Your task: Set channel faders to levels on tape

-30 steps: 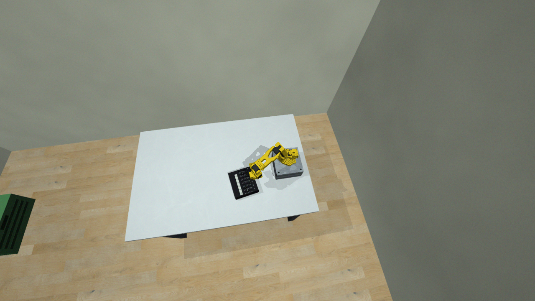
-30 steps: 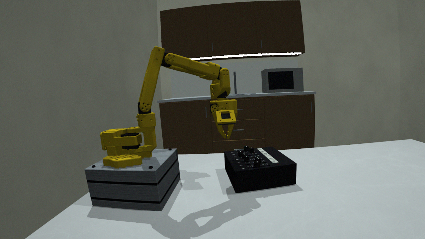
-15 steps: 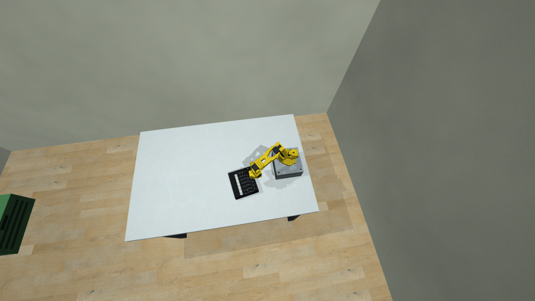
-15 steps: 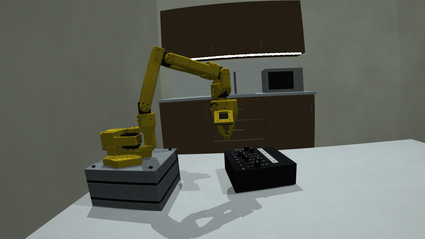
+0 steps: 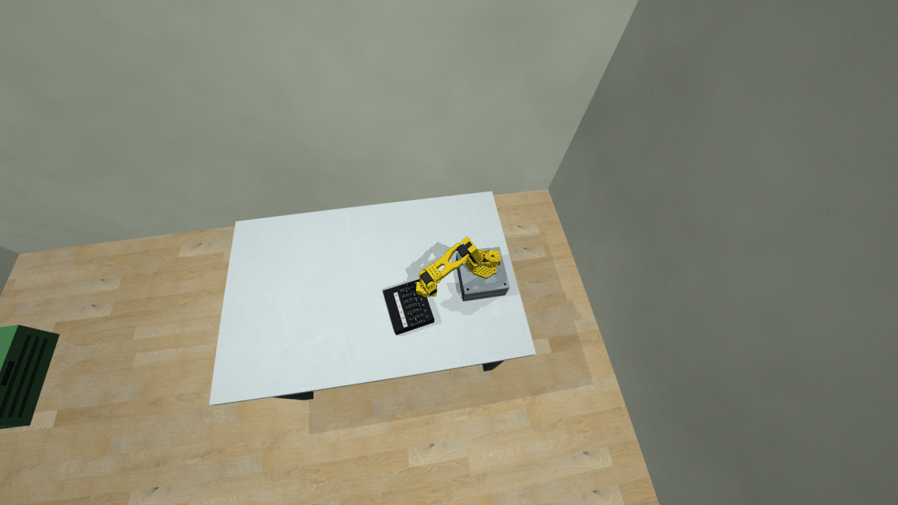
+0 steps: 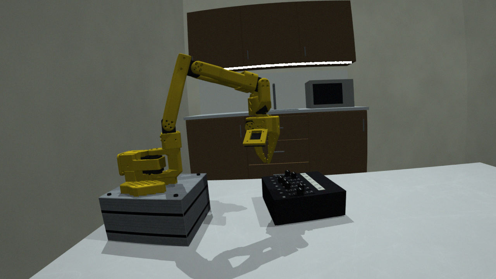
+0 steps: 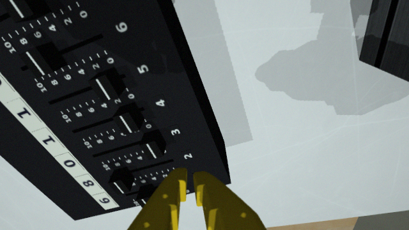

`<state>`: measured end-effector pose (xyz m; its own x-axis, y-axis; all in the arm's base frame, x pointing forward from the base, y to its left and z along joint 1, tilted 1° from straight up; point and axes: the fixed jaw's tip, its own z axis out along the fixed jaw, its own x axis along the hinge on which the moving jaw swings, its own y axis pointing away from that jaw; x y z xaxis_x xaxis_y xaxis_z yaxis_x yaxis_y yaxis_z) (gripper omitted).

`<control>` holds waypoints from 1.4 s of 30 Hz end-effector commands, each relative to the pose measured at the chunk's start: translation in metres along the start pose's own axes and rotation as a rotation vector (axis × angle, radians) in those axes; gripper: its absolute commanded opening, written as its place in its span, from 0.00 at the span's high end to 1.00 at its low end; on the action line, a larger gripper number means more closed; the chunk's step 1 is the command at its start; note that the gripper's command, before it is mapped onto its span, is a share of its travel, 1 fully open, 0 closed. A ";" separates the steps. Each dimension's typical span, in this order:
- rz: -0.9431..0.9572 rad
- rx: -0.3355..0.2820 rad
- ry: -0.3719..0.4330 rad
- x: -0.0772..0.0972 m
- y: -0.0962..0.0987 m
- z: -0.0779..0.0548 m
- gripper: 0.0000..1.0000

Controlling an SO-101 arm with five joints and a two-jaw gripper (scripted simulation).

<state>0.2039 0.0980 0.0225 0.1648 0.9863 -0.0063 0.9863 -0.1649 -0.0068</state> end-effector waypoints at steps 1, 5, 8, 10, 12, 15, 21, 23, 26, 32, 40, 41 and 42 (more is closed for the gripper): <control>0.077 -0.007 0.007 -0.005 0.002 -0.002 1.00; 0.174 -0.007 0.007 -0.010 0.004 -0.002 1.00; 0.253 -0.006 0.007 -0.014 0.006 -0.002 1.00; 0.310 -0.006 0.008 -0.017 0.007 -0.003 1.00; 0.370 -0.006 0.008 -0.020 0.008 -0.003 1.00; 0.401 -0.006 0.008 -0.021 0.008 -0.003 1.00; 0.600 -0.005 0.008 -0.031 0.011 -0.003 1.00; 0.672 -0.004 0.008 -0.035 0.012 -0.003 1.00; 0.784 -0.004 0.008 -0.041 0.014 -0.004 1.00; 0.943 -0.003 0.009 -0.049 0.015 -0.004 1.00; 1.288 -0.001 0.009 -0.065 0.017 -0.005 1.00; 1.334 -0.001 0.009 -0.068 0.017 -0.005 1.00; 1.380 -0.001 0.009 -0.070 0.017 -0.005 1.00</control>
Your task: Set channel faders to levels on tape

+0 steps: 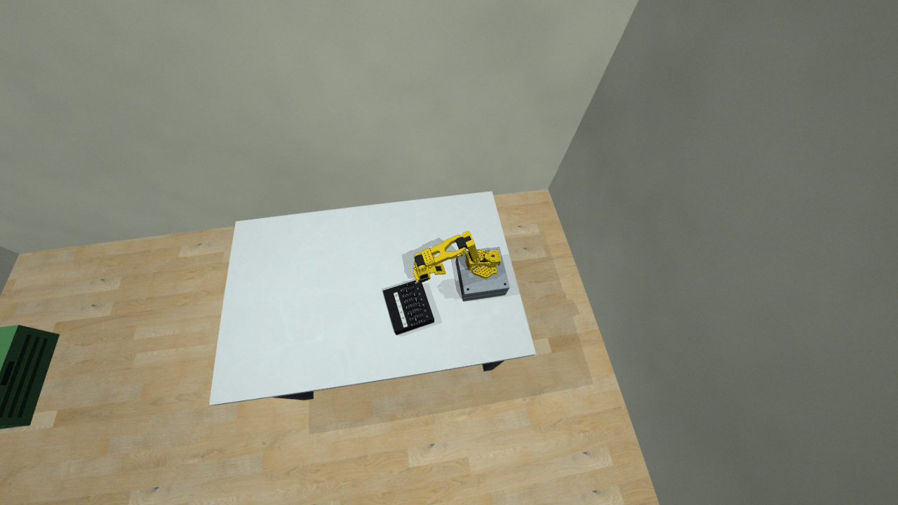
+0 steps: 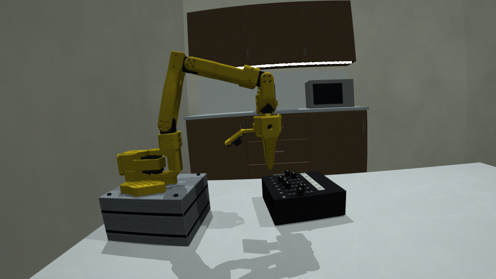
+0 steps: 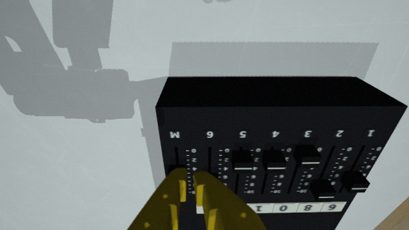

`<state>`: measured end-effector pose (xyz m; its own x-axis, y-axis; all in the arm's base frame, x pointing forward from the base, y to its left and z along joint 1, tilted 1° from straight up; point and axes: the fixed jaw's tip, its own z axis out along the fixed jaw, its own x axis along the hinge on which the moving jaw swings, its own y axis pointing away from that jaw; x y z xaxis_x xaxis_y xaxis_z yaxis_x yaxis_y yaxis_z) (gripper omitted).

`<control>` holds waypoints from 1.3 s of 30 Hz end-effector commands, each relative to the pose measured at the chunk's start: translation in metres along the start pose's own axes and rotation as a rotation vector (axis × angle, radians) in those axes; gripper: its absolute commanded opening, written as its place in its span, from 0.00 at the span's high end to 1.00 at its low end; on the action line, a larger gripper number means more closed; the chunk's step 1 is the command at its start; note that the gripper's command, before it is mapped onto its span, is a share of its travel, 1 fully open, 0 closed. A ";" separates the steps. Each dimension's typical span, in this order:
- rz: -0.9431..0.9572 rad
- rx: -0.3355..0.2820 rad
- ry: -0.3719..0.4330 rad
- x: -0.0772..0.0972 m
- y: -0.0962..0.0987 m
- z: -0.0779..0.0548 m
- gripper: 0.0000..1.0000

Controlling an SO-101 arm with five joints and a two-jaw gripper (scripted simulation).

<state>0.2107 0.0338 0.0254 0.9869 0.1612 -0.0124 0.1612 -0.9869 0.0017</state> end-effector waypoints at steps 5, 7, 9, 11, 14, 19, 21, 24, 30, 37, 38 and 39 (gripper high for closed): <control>0.375 0.004 0.010 -0.006 0.018 -0.003 1.00; 0.375 0.004 0.010 -0.006 0.018 -0.003 1.00; 0.473 0.004 0.010 -0.007 0.022 -0.003 1.00; 0.573 0.005 0.010 -0.009 0.026 -0.003 1.00; 0.725 0.006 0.009 -0.011 0.032 -0.003 1.00; 0.986 0.007 0.008 -0.016 0.042 -0.004 1.00; 1.093 0.007 0.008 -0.018 0.046 -0.004 1.00; 1.146 0.008 0.007 -0.019 0.048 -0.004 1.00; 1.472 0.009 0.006 -0.025 0.059 -0.005 1.00; 1.858 0.010 0.003 -0.032 0.072 -0.005 1.00; 1.913 0.011 0.003 -0.033 0.073 -0.005 1.00; 1.969 0.011 0.003 -0.034 0.075 -0.005 1.00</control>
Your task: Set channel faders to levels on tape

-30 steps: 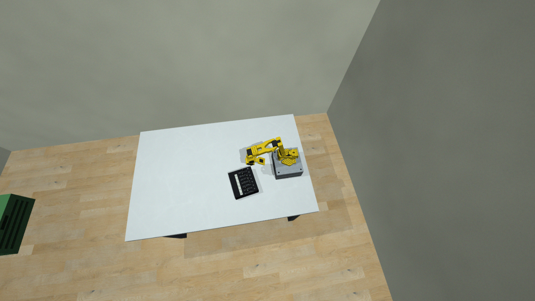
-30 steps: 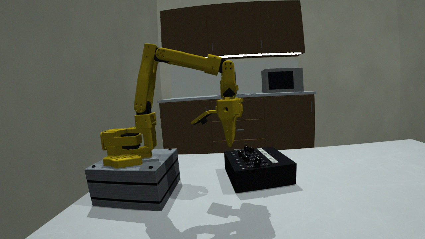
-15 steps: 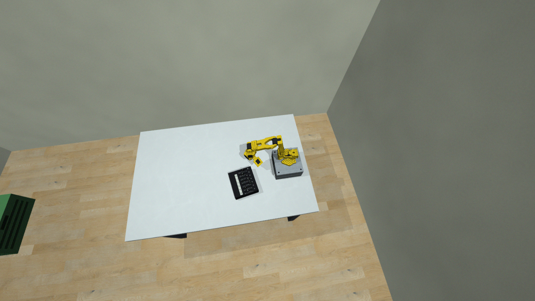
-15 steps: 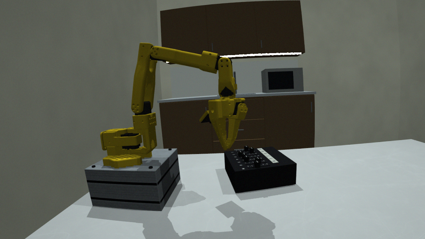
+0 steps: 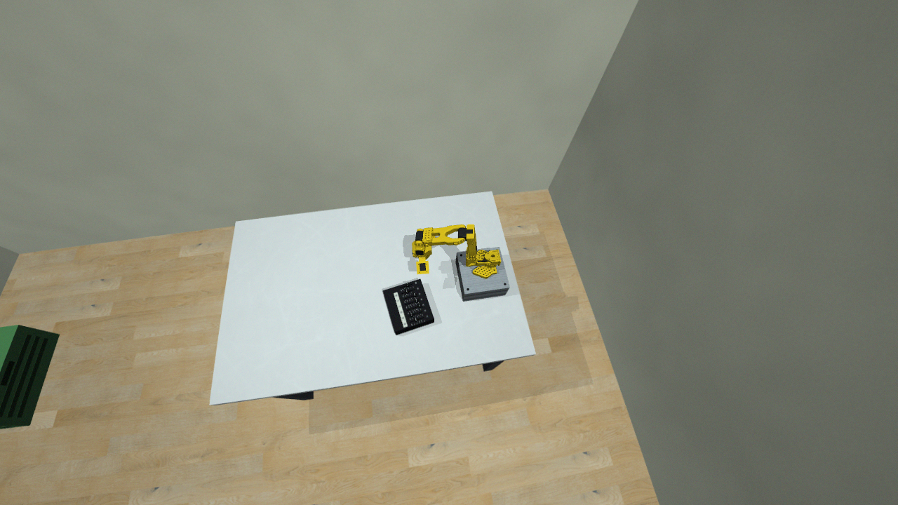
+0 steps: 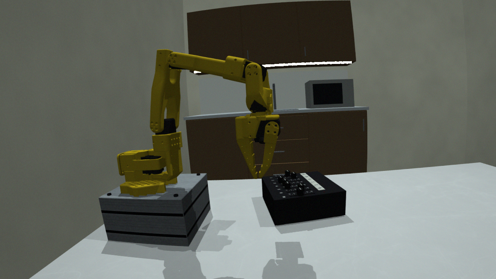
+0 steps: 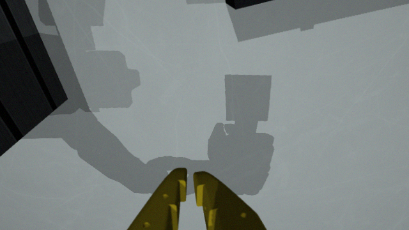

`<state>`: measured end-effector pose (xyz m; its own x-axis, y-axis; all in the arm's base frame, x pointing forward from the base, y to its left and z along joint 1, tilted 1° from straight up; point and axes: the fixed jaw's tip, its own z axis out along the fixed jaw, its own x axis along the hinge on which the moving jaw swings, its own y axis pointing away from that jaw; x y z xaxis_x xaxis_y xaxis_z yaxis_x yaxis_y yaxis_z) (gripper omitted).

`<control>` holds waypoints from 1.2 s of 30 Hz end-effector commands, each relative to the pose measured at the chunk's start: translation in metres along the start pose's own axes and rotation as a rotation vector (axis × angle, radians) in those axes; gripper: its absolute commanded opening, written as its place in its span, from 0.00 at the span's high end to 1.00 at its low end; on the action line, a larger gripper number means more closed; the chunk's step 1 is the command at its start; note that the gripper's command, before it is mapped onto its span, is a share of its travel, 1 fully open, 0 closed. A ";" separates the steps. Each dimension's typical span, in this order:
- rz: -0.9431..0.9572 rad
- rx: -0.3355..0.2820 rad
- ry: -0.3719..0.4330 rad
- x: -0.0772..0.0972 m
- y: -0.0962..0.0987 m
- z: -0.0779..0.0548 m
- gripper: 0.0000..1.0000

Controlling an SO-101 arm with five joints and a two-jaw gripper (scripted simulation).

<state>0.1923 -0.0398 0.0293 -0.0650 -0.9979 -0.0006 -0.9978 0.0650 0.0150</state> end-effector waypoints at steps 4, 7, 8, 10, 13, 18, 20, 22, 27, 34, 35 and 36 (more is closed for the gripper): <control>0.282 0.011 -0.002 0.010 0.004 -0.002 1.00; 0.448 0.010 -0.003 0.016 0.006 -0.002 1.00; 0.503 0.010 -0.003 0.018 0.007 -0.002 1.00; 0.613 0.010 -0.004 0.021 0.008 -0.003 1.00; 0.777 0.009 -0.005 0.027 0.010 -0.003 1.00; 0.993 0.009 -0.006 0.034 0.013 -0.003 1.00; 1.047 0.008 -0.006 0.036 0.014 -0.003 1.00; 1.153 0.008 -0.007 0.040 0.015 -0.003 1.00; 1.414 0.007 -0.008 0.049 0.019 -0.004 1.00; 1.765 0.005 -0.010 0.061 0.025 -0.004 1.00; 1.765 0.005 -0.010 0.061 0.025 -0.004 1.00; 1.765 0.005 -0.010 0.061 0.025 -0.004 1.00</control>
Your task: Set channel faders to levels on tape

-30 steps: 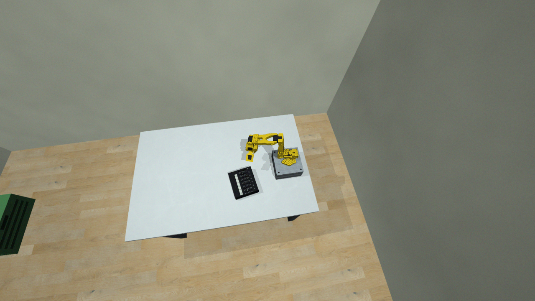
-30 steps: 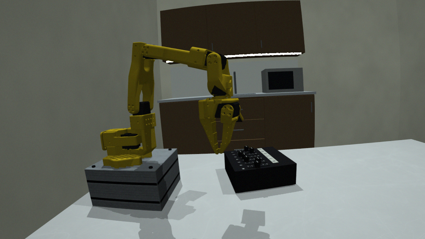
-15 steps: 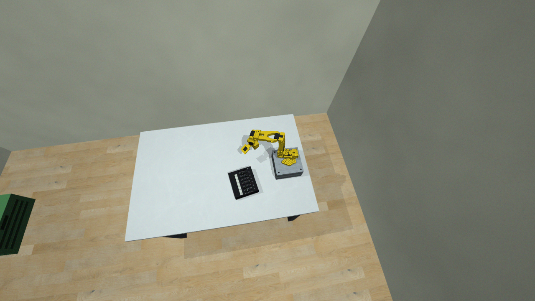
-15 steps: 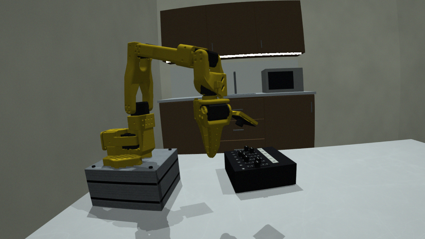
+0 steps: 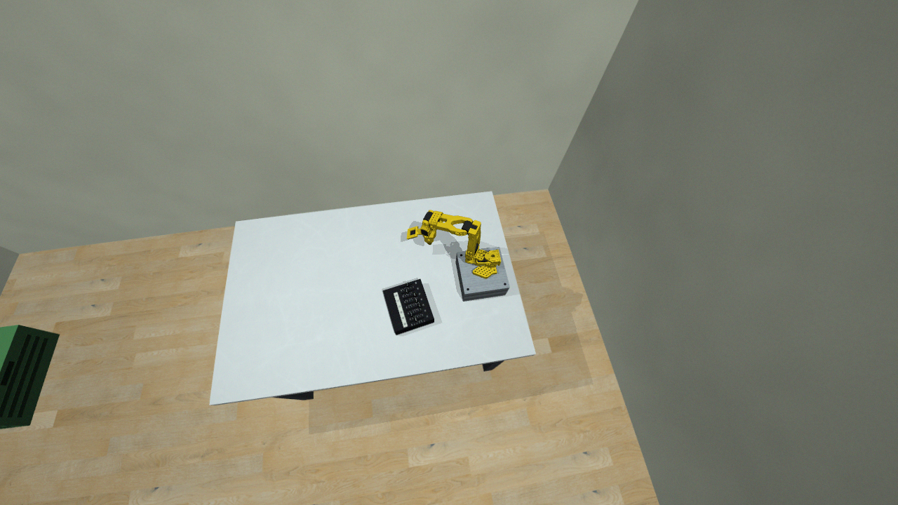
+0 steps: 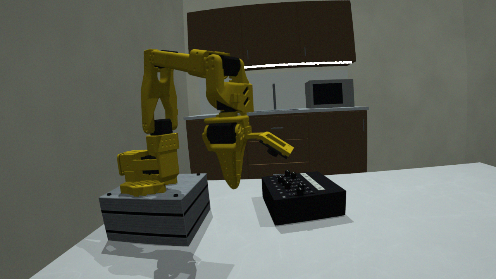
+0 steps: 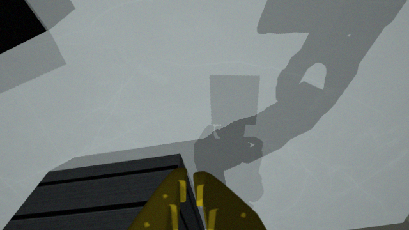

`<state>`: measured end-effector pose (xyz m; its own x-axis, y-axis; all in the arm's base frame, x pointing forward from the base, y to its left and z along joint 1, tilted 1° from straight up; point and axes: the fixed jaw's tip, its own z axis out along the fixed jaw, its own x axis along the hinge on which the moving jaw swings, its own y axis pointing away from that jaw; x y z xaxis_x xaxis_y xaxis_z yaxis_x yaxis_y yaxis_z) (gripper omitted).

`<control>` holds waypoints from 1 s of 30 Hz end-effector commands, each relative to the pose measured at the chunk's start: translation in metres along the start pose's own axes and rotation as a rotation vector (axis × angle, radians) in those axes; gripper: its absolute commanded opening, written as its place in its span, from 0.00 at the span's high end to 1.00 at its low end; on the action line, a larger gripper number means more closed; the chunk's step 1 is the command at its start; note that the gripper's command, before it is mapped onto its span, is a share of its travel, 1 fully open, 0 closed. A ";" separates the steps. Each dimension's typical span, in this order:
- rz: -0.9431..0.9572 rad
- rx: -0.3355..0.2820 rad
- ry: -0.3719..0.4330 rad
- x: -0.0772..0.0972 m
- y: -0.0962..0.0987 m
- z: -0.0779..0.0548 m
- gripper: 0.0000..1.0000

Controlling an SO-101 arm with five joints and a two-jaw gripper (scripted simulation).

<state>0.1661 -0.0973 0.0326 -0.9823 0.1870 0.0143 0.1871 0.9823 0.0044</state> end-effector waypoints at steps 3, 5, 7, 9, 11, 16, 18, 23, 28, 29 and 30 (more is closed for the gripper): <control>0.215 0.001 -0.009 0.004 -0.008 -0.001 1.00; 0.309 0.000 -0.009 0.006 -0.011 -0.002 1.00; 0.401 0.000 -0.008 0.007 -0.015 -0.002 1.00; 0.491 -0.001 -0.008 0.009 -0.018 -0.002 1.00; 0.578 -0.001 -0.008 0.010 -0.022 -0.002 1.00; 0.746 -0.002 -0.008 0.014 -0.028 -0.002 1.00; 0.787 -0.003 -0.008 0.014 -0.029 -0.002 1.00; 0.981 -0.004 -0.007 0.019 -0.037 -0.002 1.00; 1.159 -0.005 -0.007 0.023 -0.043 -0.002 1.00; 1.192 -0.005 -0.007 0.024 -0.045 -0.002 1.00; 1.225 -0.005 -0.007 0.025 -0.046 -0.003 1.00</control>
<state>0.1377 -0.1346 0.0341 -0.2579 0.9661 0.0146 0.9661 0.2581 -0.0091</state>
